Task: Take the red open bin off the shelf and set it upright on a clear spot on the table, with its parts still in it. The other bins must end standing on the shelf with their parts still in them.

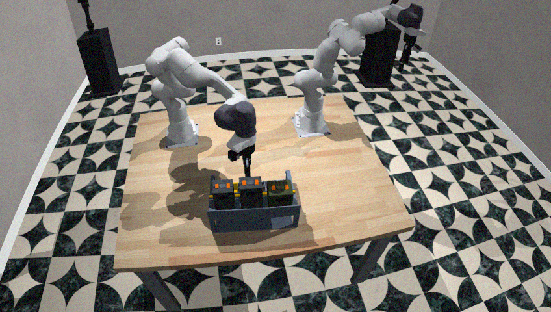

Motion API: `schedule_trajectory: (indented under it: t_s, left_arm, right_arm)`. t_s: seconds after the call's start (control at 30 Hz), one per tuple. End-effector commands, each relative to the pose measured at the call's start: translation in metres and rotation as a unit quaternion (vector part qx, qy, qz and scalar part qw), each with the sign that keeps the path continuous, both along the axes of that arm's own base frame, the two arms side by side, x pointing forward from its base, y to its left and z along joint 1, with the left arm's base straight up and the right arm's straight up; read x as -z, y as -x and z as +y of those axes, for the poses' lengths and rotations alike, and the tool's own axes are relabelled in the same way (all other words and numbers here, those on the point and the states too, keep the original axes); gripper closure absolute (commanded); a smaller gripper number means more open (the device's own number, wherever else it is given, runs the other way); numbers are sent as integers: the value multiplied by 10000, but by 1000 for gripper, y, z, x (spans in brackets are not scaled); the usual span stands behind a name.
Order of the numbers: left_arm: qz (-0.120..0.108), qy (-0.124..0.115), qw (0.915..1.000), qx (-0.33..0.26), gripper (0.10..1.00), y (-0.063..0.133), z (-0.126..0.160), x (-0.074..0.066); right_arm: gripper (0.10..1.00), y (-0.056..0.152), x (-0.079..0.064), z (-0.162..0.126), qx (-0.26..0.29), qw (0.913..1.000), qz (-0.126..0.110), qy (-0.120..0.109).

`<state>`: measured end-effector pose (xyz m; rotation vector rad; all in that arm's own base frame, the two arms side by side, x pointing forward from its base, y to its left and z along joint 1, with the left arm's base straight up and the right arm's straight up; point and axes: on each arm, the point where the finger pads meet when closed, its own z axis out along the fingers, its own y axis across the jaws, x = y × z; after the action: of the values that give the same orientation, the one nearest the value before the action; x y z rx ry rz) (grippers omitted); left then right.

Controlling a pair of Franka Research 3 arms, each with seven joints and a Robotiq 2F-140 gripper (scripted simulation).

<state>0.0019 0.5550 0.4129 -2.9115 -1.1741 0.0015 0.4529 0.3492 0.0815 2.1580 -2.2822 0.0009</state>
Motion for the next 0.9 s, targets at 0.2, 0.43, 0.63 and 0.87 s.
schedule_trajectory:
  t_s: [0.2,0.43,0.63,0.87]
  left_arm:
    - [0,-1,10000,1,98,0,0,0]
    - [0,-1,10000,1,98,0,0,0]
    - [0,-1,10000,1,98,0,0,0]
    - [0,-1,10000,1,98,0,0,0]
  right_arm:
    - [481,0,3,1,27,10000,0,-4]
    - [481,0,7,1,27,10000,0,-4]
    - [481,0,10,1,27,10000,0,-4]
    - [481,0,13,1,27,10000,0,-4]
